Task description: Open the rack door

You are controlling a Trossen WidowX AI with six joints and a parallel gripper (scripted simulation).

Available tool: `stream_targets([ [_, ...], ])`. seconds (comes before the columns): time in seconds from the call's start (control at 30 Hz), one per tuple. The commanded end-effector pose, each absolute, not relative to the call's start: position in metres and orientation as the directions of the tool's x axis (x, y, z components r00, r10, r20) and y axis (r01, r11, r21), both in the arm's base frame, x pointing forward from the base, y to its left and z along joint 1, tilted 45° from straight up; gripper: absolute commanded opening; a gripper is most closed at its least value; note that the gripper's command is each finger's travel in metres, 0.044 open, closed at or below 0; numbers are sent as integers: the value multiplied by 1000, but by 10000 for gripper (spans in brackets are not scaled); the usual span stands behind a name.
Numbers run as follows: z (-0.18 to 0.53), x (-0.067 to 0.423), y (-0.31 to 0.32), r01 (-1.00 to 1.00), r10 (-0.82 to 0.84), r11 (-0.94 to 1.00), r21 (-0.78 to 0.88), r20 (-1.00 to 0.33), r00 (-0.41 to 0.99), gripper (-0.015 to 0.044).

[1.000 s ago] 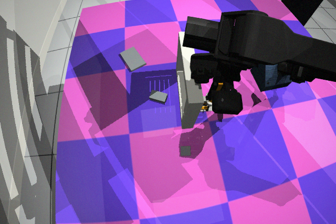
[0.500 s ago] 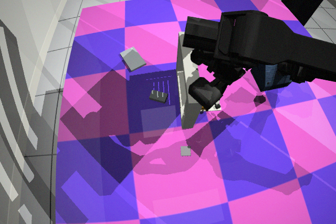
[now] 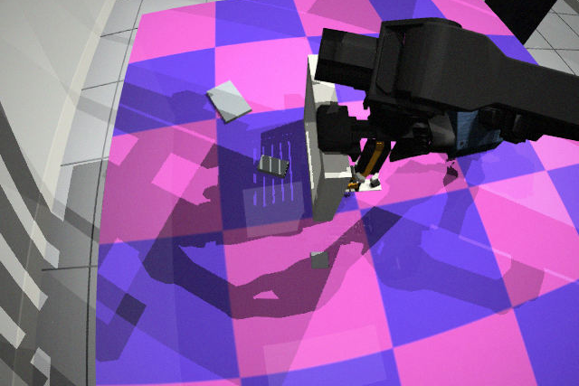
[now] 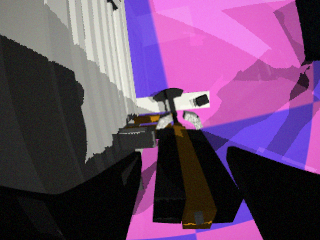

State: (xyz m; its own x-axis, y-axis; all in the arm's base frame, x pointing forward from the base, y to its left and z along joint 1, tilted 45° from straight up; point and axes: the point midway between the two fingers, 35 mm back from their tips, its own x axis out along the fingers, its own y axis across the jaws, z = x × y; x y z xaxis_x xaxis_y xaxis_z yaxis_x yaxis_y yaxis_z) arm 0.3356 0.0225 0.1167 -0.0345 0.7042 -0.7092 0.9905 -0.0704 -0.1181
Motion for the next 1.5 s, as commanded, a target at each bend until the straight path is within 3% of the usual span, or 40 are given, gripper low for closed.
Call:
stream_targets([
  [0.0,117,336,23,966,704,-158,-203,-709,-34,286],
  [0.17,117,336,23,966,704,-158,-203,-709,-34,286],
  [1.47,117,336,23,966,704,-158,-203,-709,-34,26],
])
